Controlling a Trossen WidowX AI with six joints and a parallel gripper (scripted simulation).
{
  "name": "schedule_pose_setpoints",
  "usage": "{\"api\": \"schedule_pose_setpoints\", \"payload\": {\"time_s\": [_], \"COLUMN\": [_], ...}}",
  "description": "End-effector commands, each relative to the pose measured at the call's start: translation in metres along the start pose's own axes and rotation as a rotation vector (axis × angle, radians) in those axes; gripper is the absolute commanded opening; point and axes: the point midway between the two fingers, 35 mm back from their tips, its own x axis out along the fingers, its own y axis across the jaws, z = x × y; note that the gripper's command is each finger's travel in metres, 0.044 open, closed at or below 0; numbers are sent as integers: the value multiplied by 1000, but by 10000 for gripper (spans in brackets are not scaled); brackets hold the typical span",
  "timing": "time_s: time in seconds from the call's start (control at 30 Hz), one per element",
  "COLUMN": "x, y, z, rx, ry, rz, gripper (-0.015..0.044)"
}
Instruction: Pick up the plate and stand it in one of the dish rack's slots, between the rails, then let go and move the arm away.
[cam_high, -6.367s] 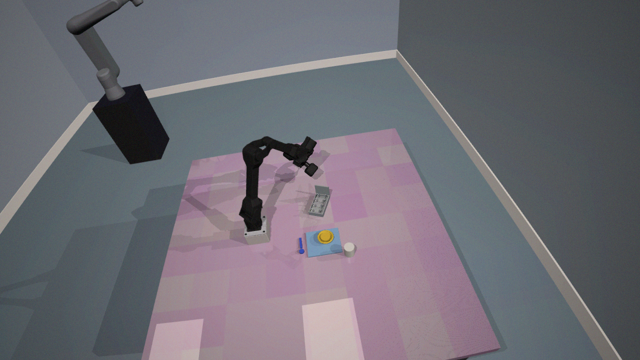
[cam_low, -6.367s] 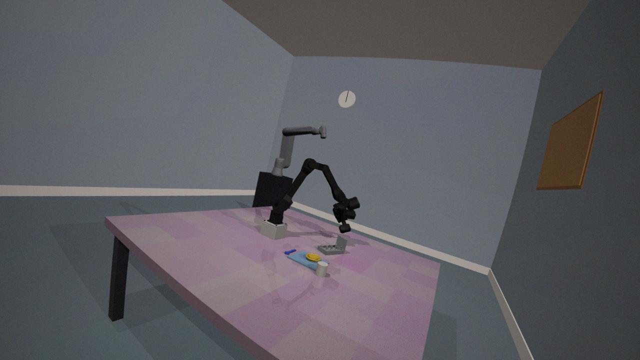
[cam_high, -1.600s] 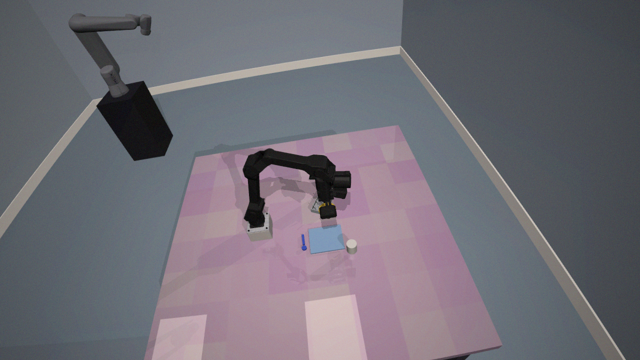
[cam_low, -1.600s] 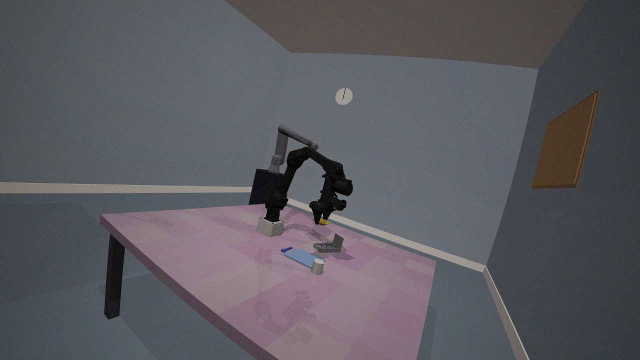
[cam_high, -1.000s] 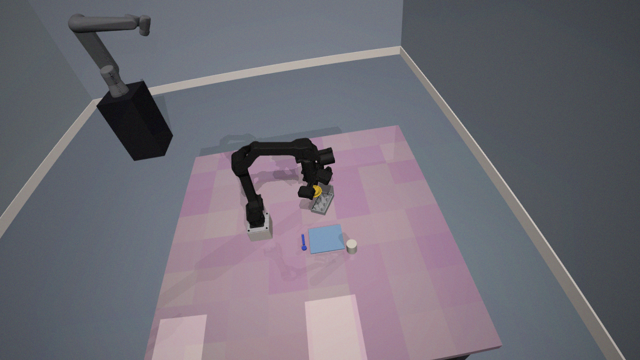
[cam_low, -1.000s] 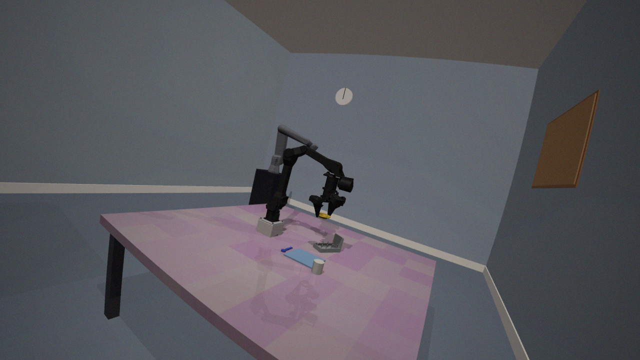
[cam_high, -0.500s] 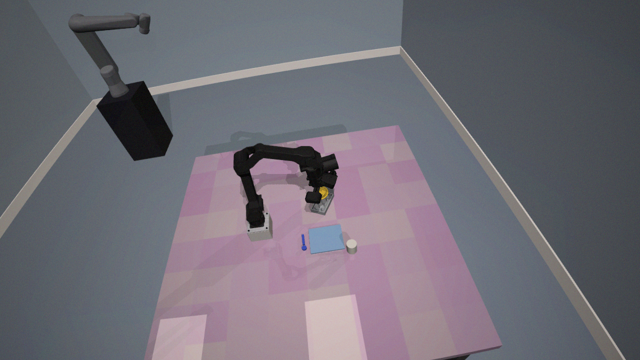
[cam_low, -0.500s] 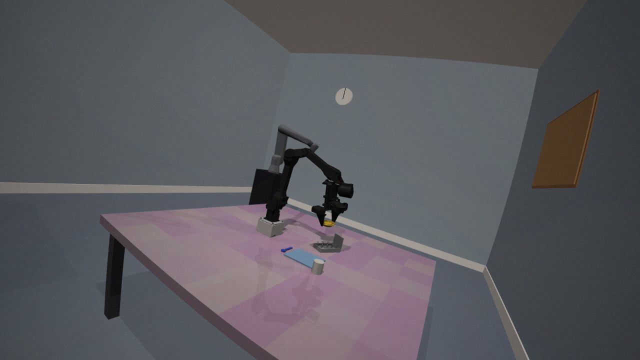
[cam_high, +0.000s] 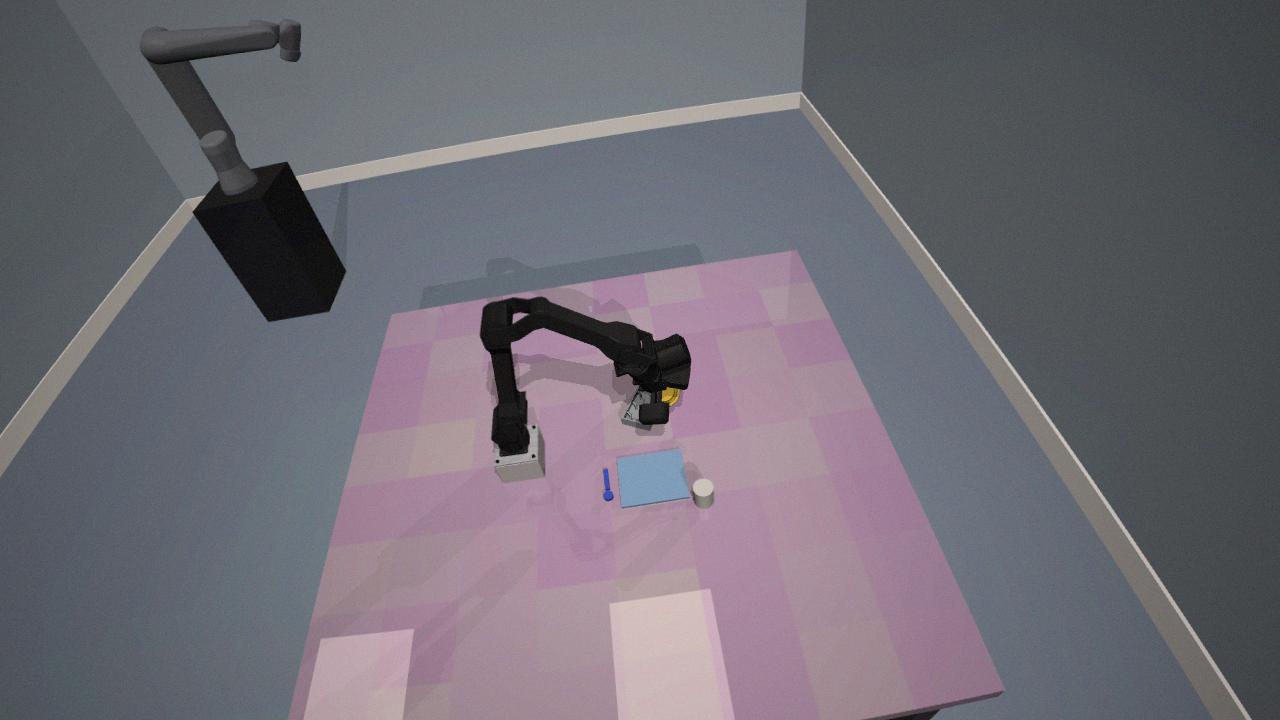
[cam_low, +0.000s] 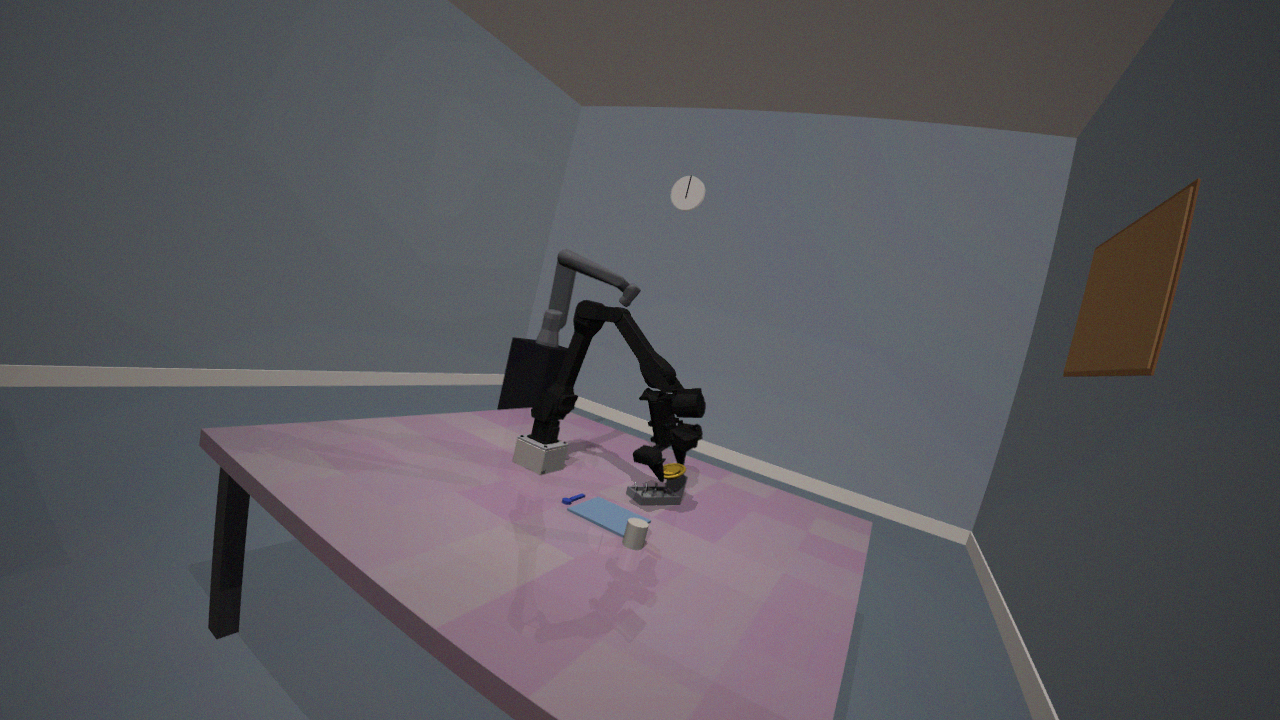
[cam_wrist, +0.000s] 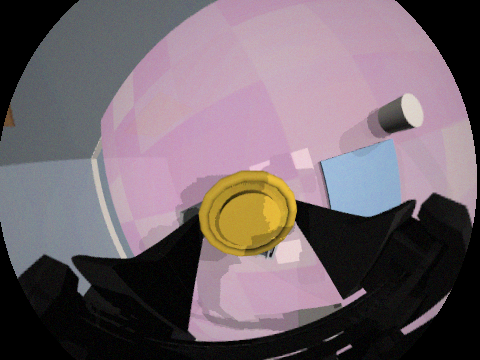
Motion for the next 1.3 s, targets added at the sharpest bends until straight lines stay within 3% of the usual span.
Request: {"api": "schedule_pose_setpoints", "payload": {"time_s": [0.0,0.6,1.27], "x": [14,48,51], "y": [-3,-13,-24], "z": [8,23,6], "rx": [-51,-251,-547], "ry": [-47,-253,-516], "rz": [68,333,553], "gripper": [0,0,0]}}
